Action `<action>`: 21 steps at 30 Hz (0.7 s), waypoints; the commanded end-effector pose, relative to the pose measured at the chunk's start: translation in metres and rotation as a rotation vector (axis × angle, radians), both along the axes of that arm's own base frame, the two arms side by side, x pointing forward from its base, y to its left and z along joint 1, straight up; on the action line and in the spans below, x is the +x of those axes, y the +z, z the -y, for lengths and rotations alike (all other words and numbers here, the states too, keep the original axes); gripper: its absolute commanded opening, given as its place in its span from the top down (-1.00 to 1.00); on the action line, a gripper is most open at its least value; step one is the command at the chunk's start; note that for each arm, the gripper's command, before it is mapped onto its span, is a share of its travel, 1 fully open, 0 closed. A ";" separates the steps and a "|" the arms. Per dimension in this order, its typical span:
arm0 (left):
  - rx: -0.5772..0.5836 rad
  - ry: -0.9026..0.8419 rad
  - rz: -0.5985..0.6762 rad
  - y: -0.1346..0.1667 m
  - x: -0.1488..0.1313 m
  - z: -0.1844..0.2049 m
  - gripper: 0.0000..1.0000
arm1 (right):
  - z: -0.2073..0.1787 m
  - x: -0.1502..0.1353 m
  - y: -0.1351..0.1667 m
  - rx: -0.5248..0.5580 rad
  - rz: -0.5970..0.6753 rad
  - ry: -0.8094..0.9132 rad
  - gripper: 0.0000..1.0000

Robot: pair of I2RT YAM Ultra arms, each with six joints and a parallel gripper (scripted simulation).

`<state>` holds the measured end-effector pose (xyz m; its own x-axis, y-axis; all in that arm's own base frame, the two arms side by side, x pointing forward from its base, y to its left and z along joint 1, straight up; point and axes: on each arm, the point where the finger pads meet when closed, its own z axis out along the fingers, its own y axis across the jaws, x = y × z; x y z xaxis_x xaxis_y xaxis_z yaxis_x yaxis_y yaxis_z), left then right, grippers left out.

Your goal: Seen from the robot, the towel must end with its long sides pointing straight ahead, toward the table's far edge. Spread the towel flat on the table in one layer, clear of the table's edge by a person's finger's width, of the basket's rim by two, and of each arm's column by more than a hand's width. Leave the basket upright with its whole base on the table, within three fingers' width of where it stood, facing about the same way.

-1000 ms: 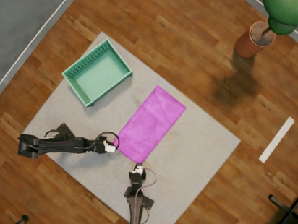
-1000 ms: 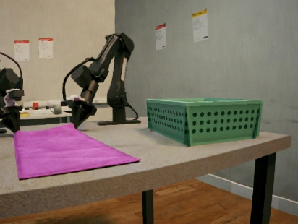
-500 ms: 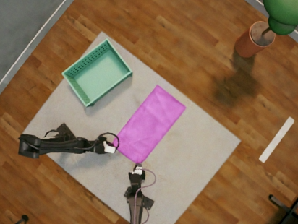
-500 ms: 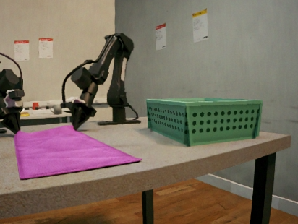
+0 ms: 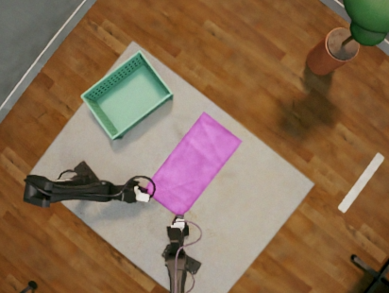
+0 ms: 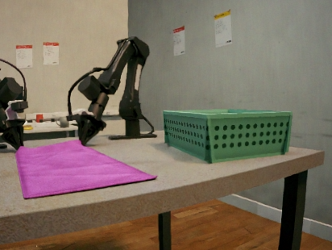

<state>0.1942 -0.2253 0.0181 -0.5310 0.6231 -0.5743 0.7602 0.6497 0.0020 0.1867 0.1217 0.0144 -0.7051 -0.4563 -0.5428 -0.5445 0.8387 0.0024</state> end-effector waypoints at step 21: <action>-0.030 0.009 0.020 0.084 0.002 0.003 -0.28 | -0.002 0.002 0.086 0.009 0.031 0.008 -0.28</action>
<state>0.1999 -0.2324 0.0829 -0.5083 0.5954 -0.6222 0.7600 0.6500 0.0011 0.1925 0.1256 0.0735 -0.6970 -0.4519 -0.5568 -0.5452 0.8383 0.0022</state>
